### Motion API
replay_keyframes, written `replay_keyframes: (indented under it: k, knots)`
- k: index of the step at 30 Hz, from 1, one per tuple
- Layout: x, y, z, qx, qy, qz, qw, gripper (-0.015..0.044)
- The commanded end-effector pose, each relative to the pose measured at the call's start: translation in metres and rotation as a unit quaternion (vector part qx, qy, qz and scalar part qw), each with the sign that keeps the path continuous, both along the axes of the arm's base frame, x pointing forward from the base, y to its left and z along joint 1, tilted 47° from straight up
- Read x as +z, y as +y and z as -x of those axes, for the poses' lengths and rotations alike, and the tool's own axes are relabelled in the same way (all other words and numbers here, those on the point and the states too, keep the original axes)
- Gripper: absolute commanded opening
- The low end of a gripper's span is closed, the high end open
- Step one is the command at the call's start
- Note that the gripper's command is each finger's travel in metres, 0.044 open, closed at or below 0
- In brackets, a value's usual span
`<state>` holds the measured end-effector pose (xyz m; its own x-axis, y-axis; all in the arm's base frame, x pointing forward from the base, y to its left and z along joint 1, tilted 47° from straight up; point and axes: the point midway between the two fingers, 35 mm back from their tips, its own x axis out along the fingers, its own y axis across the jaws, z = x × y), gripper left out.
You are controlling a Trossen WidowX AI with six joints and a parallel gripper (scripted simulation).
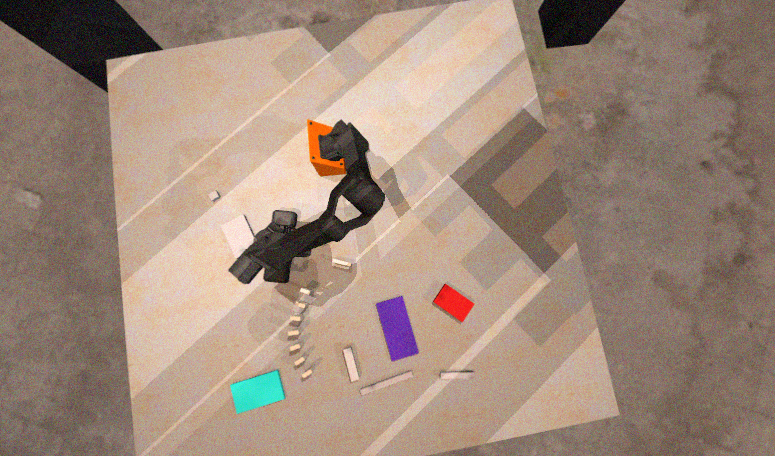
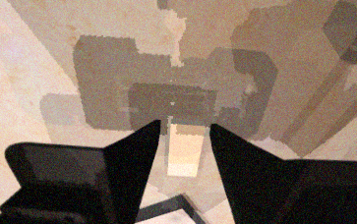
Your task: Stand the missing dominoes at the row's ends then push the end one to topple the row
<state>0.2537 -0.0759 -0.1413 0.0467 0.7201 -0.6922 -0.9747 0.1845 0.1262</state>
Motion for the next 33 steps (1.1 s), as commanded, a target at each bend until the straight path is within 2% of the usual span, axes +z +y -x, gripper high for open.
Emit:
replay_keyframes:
  k: [1,11,25,31,33]
  knots:
    - [0.0,0.0,-0.001,-0.003,0.0,-0.002,1.0,0.0107]
    - [0.001,-0.001,0.0,-0.003,0.0,-0.001,1.0,0.0107]
    - [0.105,-0.112,0.007,-0.003,0.001,0.001,1.0,0.0107]
    - [0.11,-0.117,0.007,-0.008,0.007,0.001,1.0,0.0107]
    - [0.109,-0.118,0.008,-0.055,0.055,-0.002,0.997,0.0107]
